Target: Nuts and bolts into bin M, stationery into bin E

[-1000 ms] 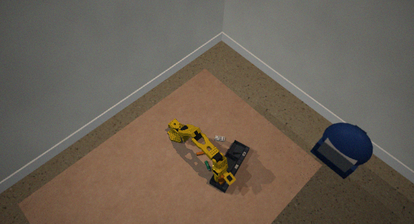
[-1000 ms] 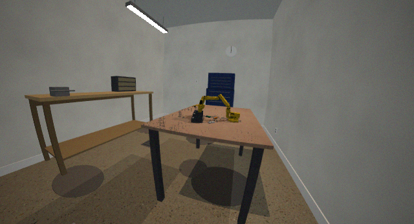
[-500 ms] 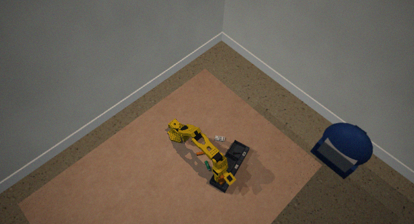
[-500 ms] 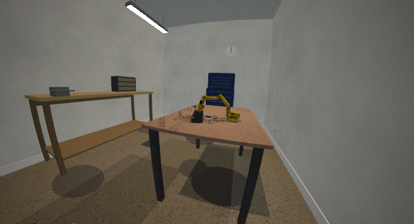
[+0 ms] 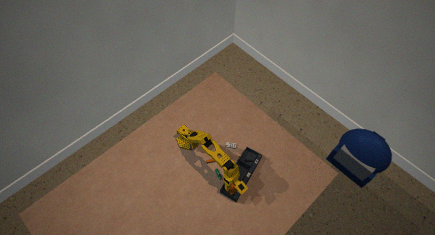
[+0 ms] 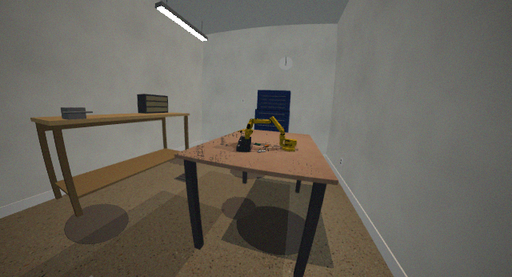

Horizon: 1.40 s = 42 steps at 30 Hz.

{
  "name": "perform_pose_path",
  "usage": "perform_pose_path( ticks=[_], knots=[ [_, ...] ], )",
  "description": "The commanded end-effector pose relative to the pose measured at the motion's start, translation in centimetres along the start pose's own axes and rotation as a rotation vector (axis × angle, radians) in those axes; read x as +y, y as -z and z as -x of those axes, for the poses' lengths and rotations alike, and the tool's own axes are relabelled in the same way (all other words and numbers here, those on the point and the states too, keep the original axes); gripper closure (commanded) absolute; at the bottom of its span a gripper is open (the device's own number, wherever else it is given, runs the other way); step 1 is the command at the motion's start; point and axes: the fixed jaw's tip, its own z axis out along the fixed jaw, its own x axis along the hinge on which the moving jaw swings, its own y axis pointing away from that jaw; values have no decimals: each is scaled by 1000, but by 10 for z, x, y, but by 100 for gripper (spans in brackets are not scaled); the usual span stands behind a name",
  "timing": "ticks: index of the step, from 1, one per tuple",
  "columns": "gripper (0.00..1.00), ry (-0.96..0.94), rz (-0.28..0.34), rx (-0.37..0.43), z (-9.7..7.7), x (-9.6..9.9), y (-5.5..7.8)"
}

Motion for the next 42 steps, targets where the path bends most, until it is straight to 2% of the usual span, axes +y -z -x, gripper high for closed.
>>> perform_pose_path(
  ticks=[1,15,24,26,34,42],
  knots=[
    [70,2,7,-78,12,3,16],
    [68,2,7,-78,12,3,19],
    [68,2,7,-78,13,3,41],
    [68,2,7,-78,13,3,41],
    [68,2,7,-78,12,3,62],
    [68,2,7,-78,11,3,66]
  ],
)
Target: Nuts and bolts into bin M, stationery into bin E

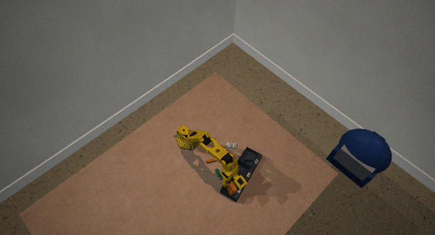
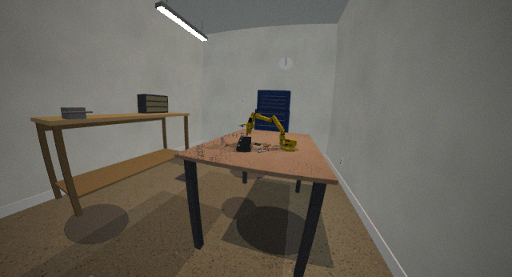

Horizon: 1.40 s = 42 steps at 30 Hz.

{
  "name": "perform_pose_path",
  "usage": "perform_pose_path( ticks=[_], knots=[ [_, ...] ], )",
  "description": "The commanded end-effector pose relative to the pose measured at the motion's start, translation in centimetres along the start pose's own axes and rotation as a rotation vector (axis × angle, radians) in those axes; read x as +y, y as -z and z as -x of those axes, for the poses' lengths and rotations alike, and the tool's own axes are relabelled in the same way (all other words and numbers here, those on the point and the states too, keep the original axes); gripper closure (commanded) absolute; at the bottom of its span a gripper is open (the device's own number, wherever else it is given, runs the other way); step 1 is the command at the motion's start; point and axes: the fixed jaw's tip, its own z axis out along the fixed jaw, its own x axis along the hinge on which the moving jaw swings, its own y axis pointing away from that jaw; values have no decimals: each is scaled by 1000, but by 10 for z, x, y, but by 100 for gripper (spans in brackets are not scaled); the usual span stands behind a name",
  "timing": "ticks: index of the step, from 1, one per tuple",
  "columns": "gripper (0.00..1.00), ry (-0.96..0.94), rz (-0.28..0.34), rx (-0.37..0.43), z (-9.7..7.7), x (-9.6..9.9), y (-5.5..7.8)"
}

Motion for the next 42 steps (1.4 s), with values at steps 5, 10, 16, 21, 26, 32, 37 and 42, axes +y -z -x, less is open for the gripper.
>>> perform_pose_path(
  ticks=[5,10,16,21,26,32,37,42],
  knots=[
    [68,2,7,-79,10,3,19],
    [68,2,7,-79,10,3,19],
    [68,2,7,-79,10,3,19],
    [68,2,7,-79,10,3,19],
    [68,5,6,-77,7,3,24],
    [68,13,5,-70,-4,1,40],
    [68,19,3,-65,-14,0,51],
    [68,31,1,-55,-37,-2,68]
  ],
)
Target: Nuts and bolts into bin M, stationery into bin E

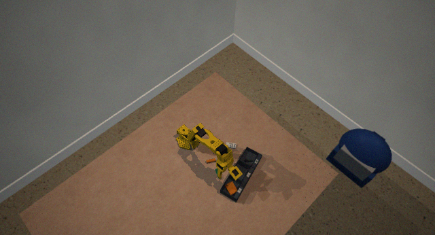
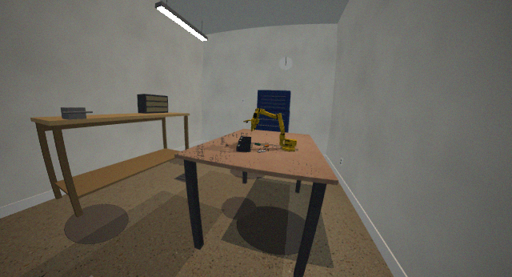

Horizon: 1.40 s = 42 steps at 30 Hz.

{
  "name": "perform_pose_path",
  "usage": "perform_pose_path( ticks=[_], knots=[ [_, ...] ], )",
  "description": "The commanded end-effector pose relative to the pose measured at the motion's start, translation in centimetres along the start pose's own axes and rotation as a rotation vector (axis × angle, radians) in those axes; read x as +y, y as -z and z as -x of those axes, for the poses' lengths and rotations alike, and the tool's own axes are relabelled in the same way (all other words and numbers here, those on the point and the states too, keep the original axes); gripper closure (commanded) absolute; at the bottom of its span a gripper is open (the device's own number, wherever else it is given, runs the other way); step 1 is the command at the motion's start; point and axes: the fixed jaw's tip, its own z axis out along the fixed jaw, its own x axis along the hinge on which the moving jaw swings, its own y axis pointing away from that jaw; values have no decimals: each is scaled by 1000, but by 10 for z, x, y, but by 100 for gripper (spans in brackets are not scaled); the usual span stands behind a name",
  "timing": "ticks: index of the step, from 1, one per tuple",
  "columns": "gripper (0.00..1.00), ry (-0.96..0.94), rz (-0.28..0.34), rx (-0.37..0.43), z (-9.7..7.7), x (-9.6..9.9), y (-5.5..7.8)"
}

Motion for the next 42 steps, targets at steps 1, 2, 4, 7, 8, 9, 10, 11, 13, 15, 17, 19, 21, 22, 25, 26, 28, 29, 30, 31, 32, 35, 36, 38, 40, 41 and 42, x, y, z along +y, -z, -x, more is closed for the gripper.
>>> perform_pose_path(
  ticks=[1,2,4,7,8,9,10,11,13,15,17,19,21,22,25,26,28,29,30,31,32,35,36,38,40,41,42],
  knots=[
    [68,14,0,-61,-18,-1,29],
    [68,16,0,-59,-24,-1,31],
    [68,21,-1,-55,-35,-2,36],
    [68,28,-2,-49,-51,-3,40],
    [68,30,-2,-48,-55,-3,41],
    [68,30,-2,-48,-55,-3,41],
    [68,30,-2,-48,-55,-3,41],
    [68,31,-2,-46,-60,-3,41],
    [68,35,-3,-43,-68,-3,42],
    [68,37,-3,-41,-75,-4,43],
    [68,40,-3,-39,-80,-4,43],
    [68,41,-3,-38,-83,-4,42],
    [68,42,-4,-38,-85,-4,42],
    [68,42,-4,-37,-86,-4,42],
    [68,42,-4,-37,-86,-4,42],
    [68,42,-4,-37,-86,-4,42],
    [68,42,-4,-37,-86,-4,42],
    [68,42,-4,-37,-86,-4,42],
    [68,42,-4,-37,-86,-4,42],
    [68,42,-4,-37,-86,-4,42],
    [68,42,-4,-37,-86,-4,42],
    [68,42,-4,-37,-86,-4,42],
    [68,42,-4,-37,-86,-4,42],
    [68,42,-4,-37,-86,-4,42],
    [68,42,-4,-37,-86,-4,42],
    [68,42,-4,-37,-86,-4,42],
    [68,42,-4,-37,-86,-4,42]
  ],
)
